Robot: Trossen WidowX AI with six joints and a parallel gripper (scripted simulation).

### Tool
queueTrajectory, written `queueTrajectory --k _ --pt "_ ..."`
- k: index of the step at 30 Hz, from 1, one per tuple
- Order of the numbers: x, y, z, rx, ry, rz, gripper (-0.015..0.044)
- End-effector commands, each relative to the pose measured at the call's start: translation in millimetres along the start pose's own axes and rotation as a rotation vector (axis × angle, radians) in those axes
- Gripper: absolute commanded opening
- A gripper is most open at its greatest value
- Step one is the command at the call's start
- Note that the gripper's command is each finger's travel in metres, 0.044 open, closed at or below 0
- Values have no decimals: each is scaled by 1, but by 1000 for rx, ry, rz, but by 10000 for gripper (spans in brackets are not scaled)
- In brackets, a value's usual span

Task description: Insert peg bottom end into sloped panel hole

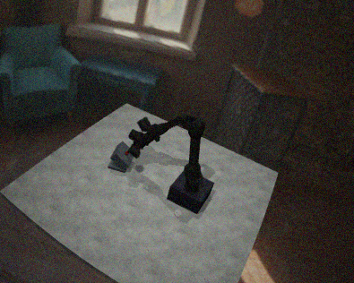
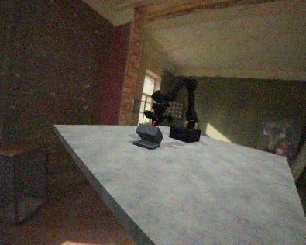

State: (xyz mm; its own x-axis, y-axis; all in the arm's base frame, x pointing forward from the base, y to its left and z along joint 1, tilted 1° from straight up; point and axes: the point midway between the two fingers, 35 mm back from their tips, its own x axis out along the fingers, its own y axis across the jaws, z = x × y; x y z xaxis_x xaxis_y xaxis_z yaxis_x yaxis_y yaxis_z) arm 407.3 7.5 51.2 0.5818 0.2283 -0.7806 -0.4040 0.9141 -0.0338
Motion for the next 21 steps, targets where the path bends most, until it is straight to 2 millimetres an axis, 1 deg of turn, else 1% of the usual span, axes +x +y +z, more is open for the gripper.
queueTrajectory --k 1,12,21 --pt "4 0 -1 4 2 -2 0" --pt "9 0 -1 4 2 -2 0" --pt "8 0 -1 0 1 1 0"
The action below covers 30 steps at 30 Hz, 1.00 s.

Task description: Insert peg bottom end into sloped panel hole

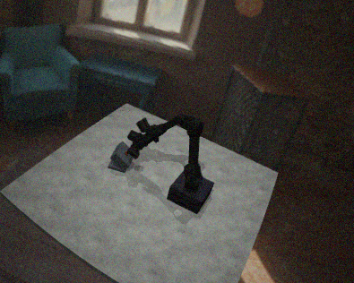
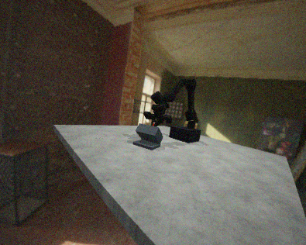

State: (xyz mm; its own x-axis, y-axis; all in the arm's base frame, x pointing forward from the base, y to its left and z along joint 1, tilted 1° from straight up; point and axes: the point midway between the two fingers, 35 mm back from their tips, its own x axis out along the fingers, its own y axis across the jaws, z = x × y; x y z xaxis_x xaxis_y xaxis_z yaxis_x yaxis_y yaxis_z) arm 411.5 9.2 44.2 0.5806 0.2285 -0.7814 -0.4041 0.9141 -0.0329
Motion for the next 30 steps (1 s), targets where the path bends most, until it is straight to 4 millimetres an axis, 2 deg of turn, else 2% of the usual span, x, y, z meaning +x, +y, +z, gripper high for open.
queueTrajectory --k 1,3,20,30 --pt "0 0 0 0 0 0 0" --pt "0 0 0 0 0 0 0" --pt "-4 0 1 0 0 0 440" --pt "-18 -2 2 1 2 -1 440"
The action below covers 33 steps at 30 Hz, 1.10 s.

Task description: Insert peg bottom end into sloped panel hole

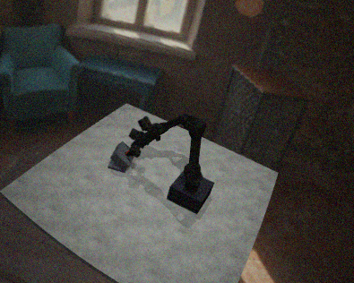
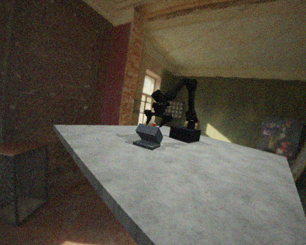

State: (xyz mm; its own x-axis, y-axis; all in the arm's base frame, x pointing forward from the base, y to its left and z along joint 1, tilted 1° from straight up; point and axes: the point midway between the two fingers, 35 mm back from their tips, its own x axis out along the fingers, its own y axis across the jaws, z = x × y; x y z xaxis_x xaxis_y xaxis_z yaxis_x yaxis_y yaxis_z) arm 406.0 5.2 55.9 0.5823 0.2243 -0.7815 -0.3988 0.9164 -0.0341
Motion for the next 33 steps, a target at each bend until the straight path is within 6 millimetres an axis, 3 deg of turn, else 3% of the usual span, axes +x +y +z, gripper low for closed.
queueTrajectory --k 1,33 --pt "-6 0 0 -2 2 3 440" --pt "-55 -3 3 2 6 0 440"
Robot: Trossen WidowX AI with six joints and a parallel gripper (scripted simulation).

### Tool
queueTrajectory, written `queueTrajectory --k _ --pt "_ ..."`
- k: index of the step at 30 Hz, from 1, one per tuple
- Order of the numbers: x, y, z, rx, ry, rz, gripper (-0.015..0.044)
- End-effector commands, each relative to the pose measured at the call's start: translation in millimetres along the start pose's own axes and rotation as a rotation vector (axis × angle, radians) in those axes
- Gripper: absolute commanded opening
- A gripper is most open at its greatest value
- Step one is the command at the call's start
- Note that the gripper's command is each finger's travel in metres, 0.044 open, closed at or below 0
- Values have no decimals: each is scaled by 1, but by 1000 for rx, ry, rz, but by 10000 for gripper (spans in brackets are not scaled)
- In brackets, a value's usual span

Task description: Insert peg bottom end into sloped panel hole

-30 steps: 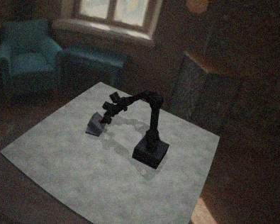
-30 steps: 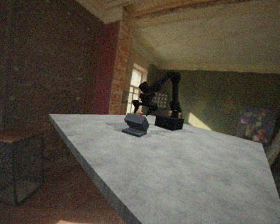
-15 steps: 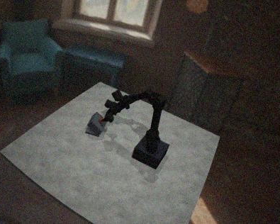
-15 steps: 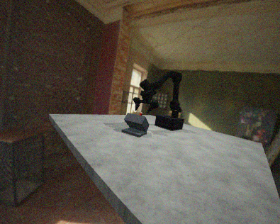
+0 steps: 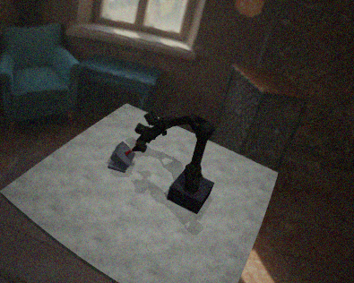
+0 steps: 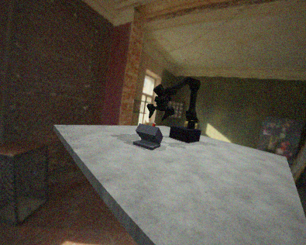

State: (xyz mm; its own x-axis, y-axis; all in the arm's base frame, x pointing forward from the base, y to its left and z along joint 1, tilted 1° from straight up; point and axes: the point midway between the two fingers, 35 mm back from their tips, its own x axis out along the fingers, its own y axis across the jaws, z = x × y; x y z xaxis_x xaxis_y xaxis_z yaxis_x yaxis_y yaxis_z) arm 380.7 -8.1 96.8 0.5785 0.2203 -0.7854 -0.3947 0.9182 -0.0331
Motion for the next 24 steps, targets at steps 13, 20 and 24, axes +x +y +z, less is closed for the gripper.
queueTrajectory --k 13,20,24 --pt "-27 -1 0 -1 2 1 440" --pt "-36 -1 0 0 2 1 440" --pt "-42 -1 0 0 2 1 440"
